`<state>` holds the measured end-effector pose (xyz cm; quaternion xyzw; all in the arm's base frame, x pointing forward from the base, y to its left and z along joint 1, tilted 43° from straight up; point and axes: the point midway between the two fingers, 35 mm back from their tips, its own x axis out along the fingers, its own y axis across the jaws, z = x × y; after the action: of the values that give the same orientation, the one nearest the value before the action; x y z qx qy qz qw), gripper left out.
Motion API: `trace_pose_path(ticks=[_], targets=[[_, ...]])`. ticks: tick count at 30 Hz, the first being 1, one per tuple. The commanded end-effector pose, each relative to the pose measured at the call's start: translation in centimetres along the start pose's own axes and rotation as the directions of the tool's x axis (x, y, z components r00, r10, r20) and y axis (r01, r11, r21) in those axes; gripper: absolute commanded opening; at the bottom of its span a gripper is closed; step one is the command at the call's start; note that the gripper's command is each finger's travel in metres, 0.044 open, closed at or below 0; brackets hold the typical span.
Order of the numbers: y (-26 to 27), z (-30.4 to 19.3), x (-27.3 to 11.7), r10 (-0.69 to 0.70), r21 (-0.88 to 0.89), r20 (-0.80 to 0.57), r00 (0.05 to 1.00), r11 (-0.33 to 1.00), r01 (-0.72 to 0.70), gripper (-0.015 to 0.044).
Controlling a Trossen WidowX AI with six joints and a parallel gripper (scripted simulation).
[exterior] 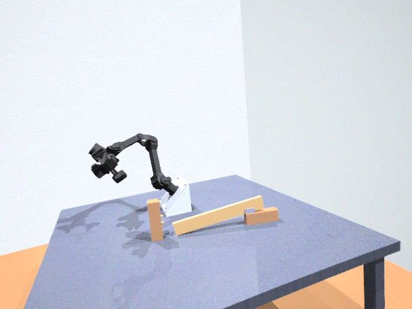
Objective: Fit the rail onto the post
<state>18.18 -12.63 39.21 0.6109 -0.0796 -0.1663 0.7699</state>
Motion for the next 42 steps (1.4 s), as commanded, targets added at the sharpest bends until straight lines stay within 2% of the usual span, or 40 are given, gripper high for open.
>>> trace_pose_path(ticks=[1,7,11,17,23,29,34,38,42], targets=[[-2.4,0.9,4.2,-0.147,-0.206,-0.025,0.989,0.969,0.139,0.044],[-6.4,-0.1,9.7,-0.357,-0.533,-0.065,0.932,0.802,0.27,0.044],[-8.9,-1.8,12.6,-0.477,-0.727,-0.083,0.875,0.63,0.274,0.044],[-12.0,-4.9,15.8,-0.612,-0.922,-0.089,0.786,0.349,0.168,0.044],[-15.4,-8.8,18.1,-0.734,-0.998,-0.059,0.677,0.036,-0.048,0.044],[-19.7,-12.8,19.2,-0.847,-0.905,0.023,0.53,-0.243,-0.349,0.044],[-23.4,-15.3,19.1,-0.908,-0.765,0.104,0.406,-0.334,-0.551,0.044],[-27.2,-16.7,18.4,-0.927,-0.508,0.249,0.28,-0.371,-0.777,0.044],[-31.0,-18.2,17.0,-0.88,-0.124,0.441,0.177,-0.255,-0.959,0.044]])
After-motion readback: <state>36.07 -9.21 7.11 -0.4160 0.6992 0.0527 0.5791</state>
